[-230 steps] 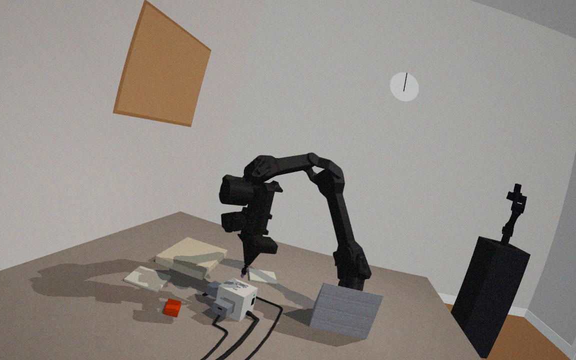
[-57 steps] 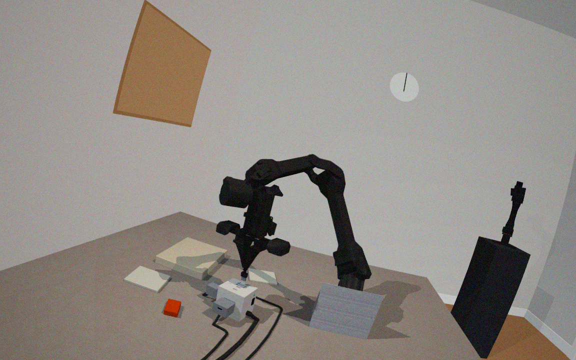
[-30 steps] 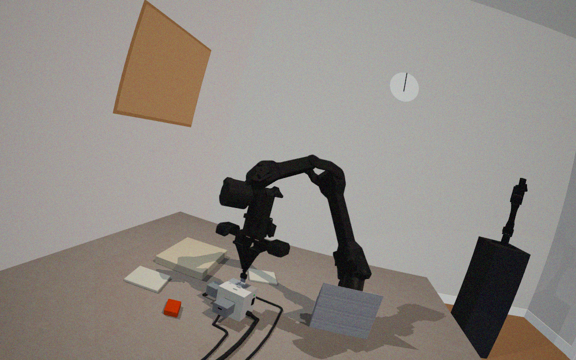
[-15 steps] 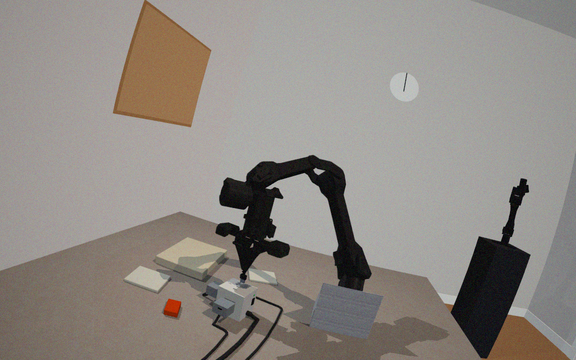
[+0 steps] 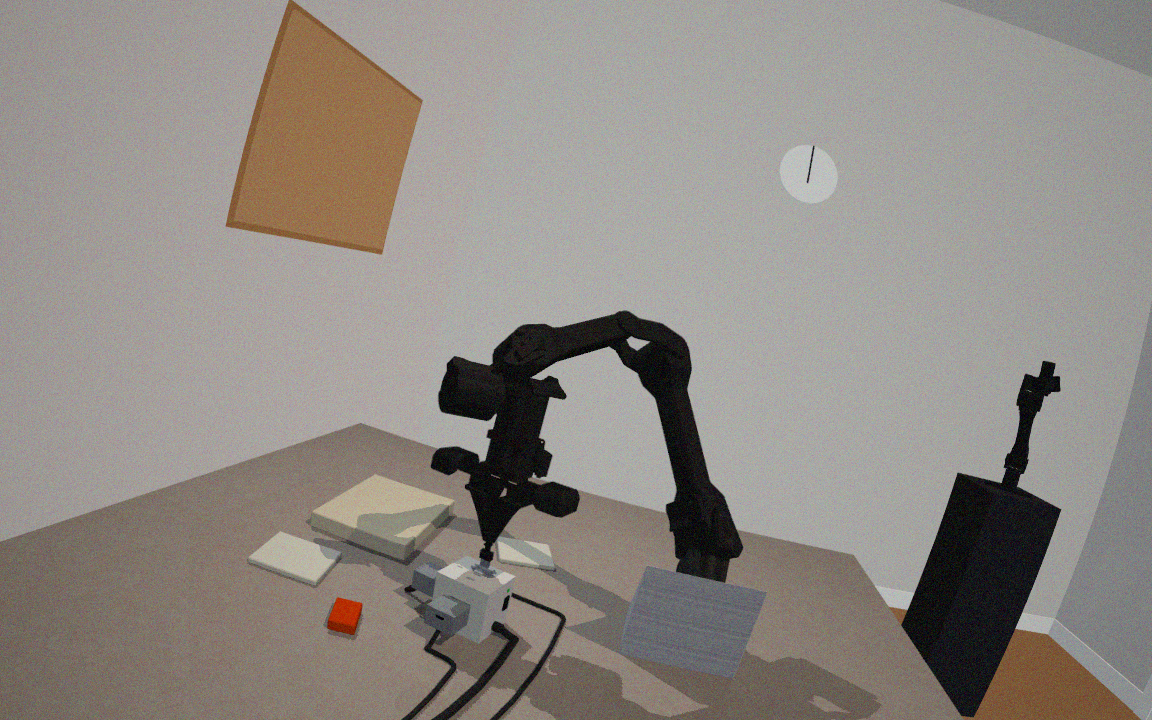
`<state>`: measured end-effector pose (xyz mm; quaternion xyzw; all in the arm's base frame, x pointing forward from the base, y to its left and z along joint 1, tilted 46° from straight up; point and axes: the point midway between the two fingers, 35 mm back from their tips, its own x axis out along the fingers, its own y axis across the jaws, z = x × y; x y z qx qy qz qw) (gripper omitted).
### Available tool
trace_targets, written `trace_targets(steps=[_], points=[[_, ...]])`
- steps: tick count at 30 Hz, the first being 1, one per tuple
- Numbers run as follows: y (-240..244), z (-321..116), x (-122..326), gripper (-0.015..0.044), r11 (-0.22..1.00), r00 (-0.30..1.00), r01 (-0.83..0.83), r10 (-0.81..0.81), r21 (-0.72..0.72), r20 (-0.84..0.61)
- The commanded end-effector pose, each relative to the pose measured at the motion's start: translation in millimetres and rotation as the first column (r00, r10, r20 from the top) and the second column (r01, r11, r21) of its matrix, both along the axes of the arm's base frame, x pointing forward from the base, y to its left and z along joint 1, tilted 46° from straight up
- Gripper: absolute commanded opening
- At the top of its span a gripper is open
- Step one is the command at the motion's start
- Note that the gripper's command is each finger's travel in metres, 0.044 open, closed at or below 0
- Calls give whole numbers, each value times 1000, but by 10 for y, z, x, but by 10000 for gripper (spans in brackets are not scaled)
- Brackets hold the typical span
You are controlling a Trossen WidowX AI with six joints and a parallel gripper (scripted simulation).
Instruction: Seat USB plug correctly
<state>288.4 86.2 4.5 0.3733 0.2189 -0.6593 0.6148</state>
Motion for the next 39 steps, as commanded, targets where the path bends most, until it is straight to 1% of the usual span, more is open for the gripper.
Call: trace_targets(steps=[1,39], points=[[0,-4,-1,0,1000,1000,-3,3,3,-3],[-32,-36,0,0,1000,1000,-3,3,3,-3]])
